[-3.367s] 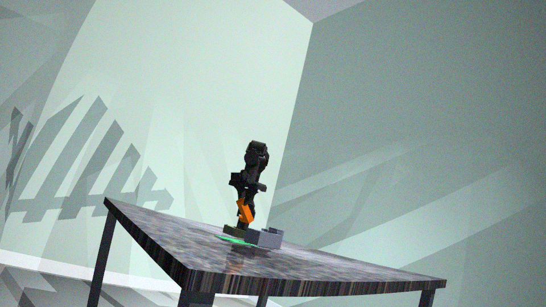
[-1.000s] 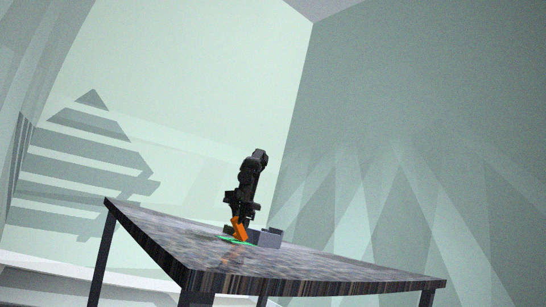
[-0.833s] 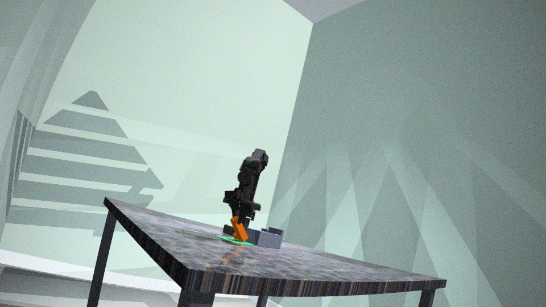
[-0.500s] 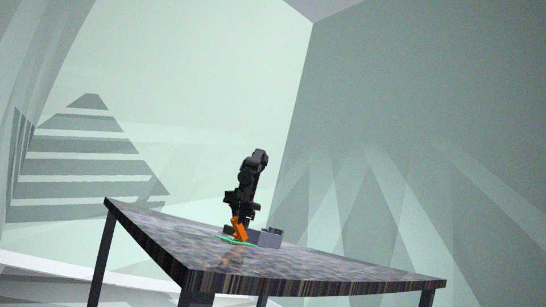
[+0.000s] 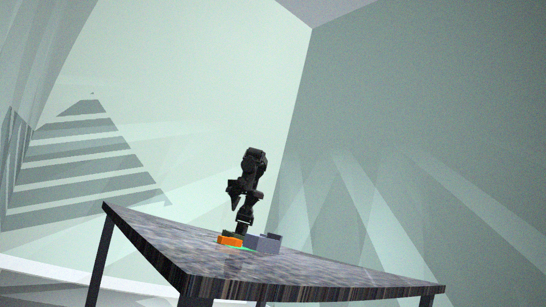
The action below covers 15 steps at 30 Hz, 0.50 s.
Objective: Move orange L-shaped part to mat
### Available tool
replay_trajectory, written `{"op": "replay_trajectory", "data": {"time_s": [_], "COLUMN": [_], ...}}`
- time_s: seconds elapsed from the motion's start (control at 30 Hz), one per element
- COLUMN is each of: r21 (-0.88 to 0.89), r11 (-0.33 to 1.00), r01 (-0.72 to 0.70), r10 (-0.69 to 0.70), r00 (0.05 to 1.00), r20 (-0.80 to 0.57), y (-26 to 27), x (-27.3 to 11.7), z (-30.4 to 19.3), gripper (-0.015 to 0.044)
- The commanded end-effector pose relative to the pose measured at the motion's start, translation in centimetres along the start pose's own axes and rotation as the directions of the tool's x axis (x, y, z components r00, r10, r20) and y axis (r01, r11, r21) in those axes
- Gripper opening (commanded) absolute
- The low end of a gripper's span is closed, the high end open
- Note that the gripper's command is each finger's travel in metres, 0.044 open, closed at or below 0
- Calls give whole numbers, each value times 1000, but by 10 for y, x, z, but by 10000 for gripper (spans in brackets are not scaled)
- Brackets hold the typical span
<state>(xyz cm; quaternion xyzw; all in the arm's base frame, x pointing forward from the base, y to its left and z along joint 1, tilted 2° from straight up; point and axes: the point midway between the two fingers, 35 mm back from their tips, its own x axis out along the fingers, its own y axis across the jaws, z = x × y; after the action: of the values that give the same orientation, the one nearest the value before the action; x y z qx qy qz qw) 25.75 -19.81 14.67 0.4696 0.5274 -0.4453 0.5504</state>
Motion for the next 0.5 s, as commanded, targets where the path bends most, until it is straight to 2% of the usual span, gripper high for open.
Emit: {"op": "replay_trajectory", "data": {"time_s": [0.0,0.47], "r21": [-2,0], "r11": [1000,1000], "r01": [0,-9], "r10": [0,9], "r00": [1000,1000], "r20": [-7,10], "y": [-2,0], "x": [-17,-12], "z": [-3,0], "gripper": [400,400]}}
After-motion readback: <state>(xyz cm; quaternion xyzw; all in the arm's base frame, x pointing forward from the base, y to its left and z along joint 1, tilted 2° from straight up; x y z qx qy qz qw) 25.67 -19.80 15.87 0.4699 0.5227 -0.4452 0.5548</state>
